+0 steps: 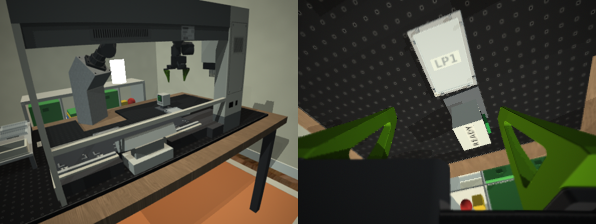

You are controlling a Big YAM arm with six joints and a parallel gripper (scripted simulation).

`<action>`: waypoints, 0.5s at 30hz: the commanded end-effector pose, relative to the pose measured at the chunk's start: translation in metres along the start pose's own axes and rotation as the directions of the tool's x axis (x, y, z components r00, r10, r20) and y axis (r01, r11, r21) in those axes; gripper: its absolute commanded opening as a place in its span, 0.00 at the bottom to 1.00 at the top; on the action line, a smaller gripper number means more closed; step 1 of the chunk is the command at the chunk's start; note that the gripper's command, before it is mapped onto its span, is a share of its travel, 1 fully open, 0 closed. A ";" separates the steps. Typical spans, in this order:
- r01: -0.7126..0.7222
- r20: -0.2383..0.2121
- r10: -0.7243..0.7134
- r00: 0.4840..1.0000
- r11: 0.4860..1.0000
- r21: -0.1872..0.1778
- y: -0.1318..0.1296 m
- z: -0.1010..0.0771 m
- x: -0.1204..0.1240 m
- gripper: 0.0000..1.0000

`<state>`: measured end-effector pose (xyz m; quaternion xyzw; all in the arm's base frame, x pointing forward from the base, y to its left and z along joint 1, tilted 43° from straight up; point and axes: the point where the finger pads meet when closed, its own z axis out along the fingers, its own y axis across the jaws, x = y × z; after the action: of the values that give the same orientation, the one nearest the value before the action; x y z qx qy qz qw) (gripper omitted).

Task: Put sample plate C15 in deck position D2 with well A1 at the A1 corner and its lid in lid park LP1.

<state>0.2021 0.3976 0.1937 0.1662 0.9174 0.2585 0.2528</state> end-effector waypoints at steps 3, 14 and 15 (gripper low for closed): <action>-0.155 -0.010 0.155 0.988 0.986 -0.057 0.027 -0.021 -0.003 1.00; -0.329 -0.020 0.329 0.944 0.943 -0.054 0.027 -0.021 -0.003 1.00; -0.348 -0.021 0.348 0.937 0.936 -0.053 0.027 -0.021 -0.003 1.00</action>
<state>0.2021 0.3976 0.1937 0.2864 0.8873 0.2897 0.2163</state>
